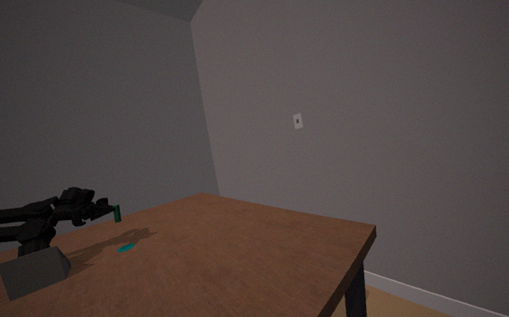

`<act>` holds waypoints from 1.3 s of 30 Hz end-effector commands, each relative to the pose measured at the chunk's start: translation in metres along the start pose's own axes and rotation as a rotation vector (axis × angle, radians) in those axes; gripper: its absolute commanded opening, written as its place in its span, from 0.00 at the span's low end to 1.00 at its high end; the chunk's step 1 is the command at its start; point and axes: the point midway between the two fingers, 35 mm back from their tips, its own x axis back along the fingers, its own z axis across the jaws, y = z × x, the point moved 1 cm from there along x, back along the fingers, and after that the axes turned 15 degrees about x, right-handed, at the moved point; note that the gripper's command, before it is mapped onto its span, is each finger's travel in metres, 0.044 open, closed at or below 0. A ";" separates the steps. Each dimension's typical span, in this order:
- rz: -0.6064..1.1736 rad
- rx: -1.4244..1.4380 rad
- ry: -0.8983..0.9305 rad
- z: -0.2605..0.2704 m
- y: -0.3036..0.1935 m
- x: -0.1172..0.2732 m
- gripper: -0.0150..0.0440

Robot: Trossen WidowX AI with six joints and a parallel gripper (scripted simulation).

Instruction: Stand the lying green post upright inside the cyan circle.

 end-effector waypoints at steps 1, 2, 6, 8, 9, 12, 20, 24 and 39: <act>-0.009 -0.007 -0.003 -0.001 0.001 0.000 0.29; -0.009 -0.007 -0.003 -0.001 0.001 0.000 0.29; -0.009 -0.007 -0.003 -0.001 0.001 0.000 0.29; -0.009 -0.007 -0.003 -0.001 0.001 0.000 0.29; -0.009 -0.007 -0.003 -0.001 0.001 0.000 0.29; -0.002 -0.010 -0.006 0.000 -0.002 -0.002 0.29; 0.028 -0.021 -0.026 0.006 -0.015 -0.008 0.29; 0.040 -0.023 -0.035 0.008 -0.022 -0.011 0.29; 0.064 -0.016 -0.066 0.018 -0.048 -0.017 0.29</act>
